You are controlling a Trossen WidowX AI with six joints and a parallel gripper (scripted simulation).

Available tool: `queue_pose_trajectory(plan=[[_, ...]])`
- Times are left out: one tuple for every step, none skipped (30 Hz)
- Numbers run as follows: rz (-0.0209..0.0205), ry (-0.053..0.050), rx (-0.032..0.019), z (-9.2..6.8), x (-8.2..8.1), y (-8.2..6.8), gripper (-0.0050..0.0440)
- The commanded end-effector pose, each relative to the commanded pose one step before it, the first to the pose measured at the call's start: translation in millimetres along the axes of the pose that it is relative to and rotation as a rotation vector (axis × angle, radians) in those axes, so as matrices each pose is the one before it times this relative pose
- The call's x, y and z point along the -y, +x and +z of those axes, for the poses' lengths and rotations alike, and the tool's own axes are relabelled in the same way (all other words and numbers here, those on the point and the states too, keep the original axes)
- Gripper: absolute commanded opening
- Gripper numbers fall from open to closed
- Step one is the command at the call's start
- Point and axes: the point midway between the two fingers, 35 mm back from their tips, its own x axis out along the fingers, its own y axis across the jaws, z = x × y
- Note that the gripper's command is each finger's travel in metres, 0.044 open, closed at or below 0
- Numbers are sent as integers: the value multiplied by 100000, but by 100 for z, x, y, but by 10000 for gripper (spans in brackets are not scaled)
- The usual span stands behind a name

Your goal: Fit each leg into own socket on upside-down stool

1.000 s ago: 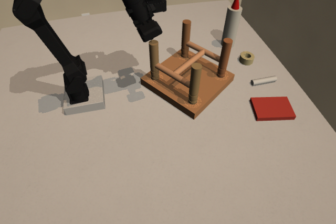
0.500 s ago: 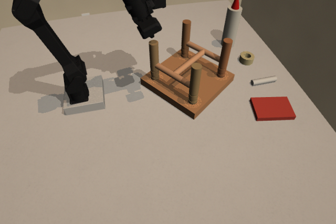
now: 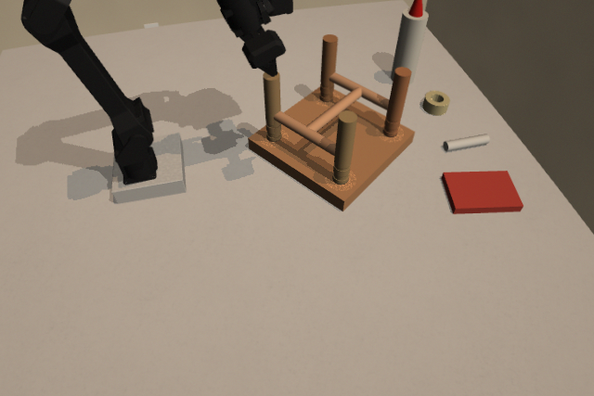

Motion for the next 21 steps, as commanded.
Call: queue_pose_trajectory(plan=[[-97, 31, 807, 648, 12, -1103, 440], [0, 0, 10, 247, -2, -594, 440], [0, 0, 13, 285, -2, -733, 440], [0, 0, 15, 303, -2, -853, 440], [0, 0, 13, 231, -2, -715, 440], [0, 0, 0, 0, 0, 0, 440], [0, 0, 0, 0, 0, 0, 440], [0, 0, 11, 184, -2, -627, 440], [0, 0, 9, 131, -1, -483, 440], [0, 0, 5, 77, -1, -302, 440], [0, 0, 2, 25, 0, -104, 440], [0, 0, 0, 0, 0, 0, 440], [-12, 22, 406, -345, 150, 450, 440], [-6, -7, -107, -381, 477, 93, 440], [0, -9, -145, -654, 763, 160, 440], [9, -4, -102, -676, 724, 166, 440], [9, -1, -40, -415, 415, 103, 440], [3, 0, -10, -140, 135, 35, 440], [0, 0, 0, 0, 0, 0, 440], [0, 0, 0, 0, 0, 0, 440], [0, 0, 0, 0, 0, 0, 440]])
